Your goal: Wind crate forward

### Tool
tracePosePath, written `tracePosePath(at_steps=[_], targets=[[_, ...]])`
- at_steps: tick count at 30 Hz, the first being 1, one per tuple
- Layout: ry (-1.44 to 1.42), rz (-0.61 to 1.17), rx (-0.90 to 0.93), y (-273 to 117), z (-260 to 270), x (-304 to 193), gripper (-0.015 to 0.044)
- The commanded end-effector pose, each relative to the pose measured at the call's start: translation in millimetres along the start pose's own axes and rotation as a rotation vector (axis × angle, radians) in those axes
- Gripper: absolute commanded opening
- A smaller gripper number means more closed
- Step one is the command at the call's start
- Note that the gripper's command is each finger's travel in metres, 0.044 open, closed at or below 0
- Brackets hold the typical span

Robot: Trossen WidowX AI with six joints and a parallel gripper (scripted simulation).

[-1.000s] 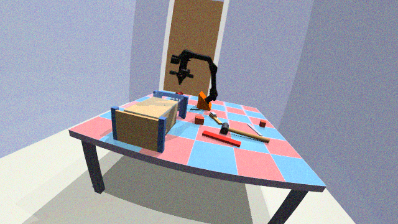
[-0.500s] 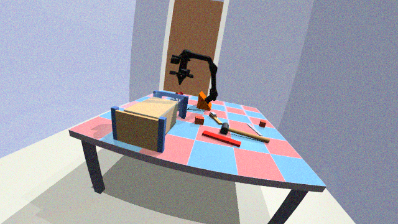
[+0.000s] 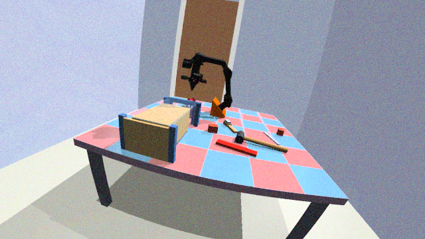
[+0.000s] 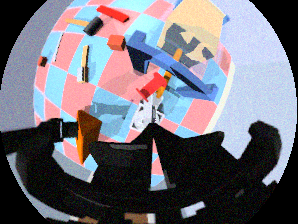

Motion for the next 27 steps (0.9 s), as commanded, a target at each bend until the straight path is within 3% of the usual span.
tracePosePath(at_steps=[1,14,18,27], targets=[[-0.001,-0.001,-0.003,0.0,-0.2,-0.1,0.0000],[0.850,-0.320,-0.154,22.9,15.5,30.3,0.0341],[0.895,-0.343,-0.151,24.2,17.0,31.9,0.0440],[0.895,-0.343,-0.151,24.5,16.9,31.9,0.0440]])
Point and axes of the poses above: the point midway between the two fingers, 35 mm back from their tips, its own y axis out along the fingers, its own z axis across the jaws, x = y × z, the point moved 10 cm from there along -y, back along the fingers
